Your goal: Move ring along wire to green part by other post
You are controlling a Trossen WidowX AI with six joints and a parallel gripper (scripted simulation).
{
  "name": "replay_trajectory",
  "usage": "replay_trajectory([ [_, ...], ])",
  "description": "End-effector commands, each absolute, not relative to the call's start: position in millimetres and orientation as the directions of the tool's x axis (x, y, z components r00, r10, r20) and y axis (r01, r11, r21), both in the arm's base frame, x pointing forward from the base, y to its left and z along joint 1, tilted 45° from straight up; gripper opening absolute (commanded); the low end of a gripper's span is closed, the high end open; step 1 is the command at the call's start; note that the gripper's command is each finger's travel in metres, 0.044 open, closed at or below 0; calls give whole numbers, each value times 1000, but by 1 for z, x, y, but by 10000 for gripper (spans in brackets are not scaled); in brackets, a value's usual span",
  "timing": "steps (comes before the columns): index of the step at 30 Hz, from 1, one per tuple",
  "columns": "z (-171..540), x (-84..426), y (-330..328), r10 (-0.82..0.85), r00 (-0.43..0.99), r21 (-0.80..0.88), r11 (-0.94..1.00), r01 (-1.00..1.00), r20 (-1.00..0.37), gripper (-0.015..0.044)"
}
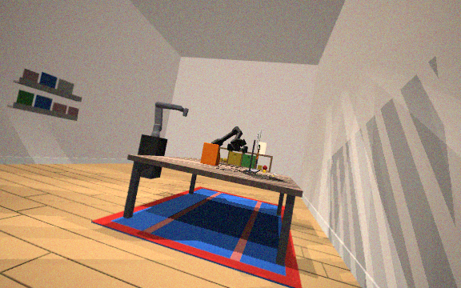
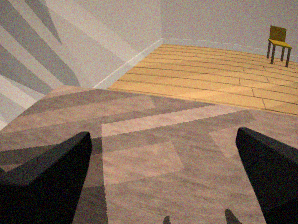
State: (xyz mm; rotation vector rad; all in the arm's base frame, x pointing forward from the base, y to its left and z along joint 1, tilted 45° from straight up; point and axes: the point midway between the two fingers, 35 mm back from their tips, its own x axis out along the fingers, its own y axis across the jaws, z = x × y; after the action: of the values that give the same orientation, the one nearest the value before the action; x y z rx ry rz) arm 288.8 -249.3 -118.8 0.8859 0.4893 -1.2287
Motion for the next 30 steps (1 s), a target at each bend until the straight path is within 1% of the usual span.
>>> replay_trajectory([
  [1,-119,289,-249,-596,296,314,77,946,-746,374],
  [5,-116,300,-234,-576,311,304,111,946,-756,269],
  [9,-112,318,-204,-534,335,286,176,942,-776,164],
  [16,-109,331,-152,-444,341,266,224,938,-829,160],
  [24,-104,334,-93,-351,319,229,273,934,-880,160],
  [27,-107,338,-70,-287,343,262,286,922,-895,160],
  [30,-107,335,-49,-276,338,235,347,908,-900,160],
])
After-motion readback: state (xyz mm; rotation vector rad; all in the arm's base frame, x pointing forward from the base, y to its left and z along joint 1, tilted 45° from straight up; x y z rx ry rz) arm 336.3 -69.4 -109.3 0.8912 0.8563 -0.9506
